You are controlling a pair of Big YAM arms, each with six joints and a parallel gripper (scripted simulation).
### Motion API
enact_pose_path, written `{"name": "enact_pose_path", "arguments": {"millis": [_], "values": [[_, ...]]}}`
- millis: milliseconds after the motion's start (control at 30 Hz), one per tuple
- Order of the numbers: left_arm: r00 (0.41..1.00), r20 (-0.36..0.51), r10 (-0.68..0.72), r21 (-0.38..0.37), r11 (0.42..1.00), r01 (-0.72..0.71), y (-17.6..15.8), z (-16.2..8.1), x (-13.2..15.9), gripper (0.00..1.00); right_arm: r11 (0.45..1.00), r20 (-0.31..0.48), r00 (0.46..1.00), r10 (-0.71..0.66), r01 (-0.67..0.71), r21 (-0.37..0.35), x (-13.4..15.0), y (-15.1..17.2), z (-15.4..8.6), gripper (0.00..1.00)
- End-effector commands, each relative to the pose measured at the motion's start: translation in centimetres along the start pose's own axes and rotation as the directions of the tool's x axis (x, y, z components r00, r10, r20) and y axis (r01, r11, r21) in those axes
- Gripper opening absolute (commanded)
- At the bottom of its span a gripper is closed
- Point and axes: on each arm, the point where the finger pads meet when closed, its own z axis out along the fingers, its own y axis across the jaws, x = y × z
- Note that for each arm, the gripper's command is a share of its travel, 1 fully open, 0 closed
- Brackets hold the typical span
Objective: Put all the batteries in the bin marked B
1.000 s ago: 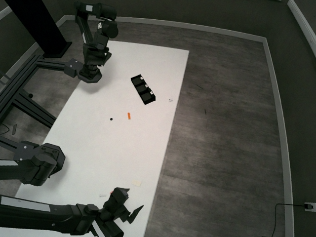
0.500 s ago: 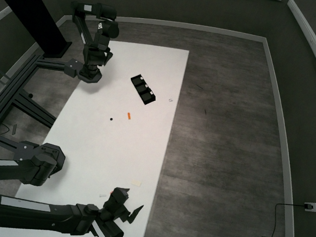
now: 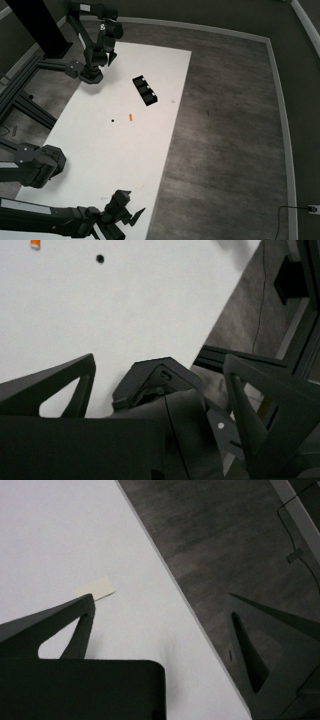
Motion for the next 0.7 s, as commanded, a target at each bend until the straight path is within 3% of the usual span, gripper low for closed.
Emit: {"name": "enact_pose_path", "arguments": {"millis": [0,333,667], "values": [[0.997,0.051,-0.049,-0.036,0.998,0.051,0.6,-2.2,-1.0,1.00,1.000,0.002,1.000,-0.004,0.004,0.006,-0.2,-0.3,-0.1,1.00],[0.984,0.062,-0.170,-0.093,0.980,0.175,2.0,-2.4,-0.8,1.00,1.000,0.002,1.000,-0.004,0.004,0.006,-0.2,-0.3,-0.1,1.00],[0.939,0.087,-0.332,-0.169,0.924,0.342,3.9,-2.7,-0.2,1.00,1.000,0.002,1.000,-0.004,0.004,0.006,-0.2,-0.3,-0.1,1.00]]}}
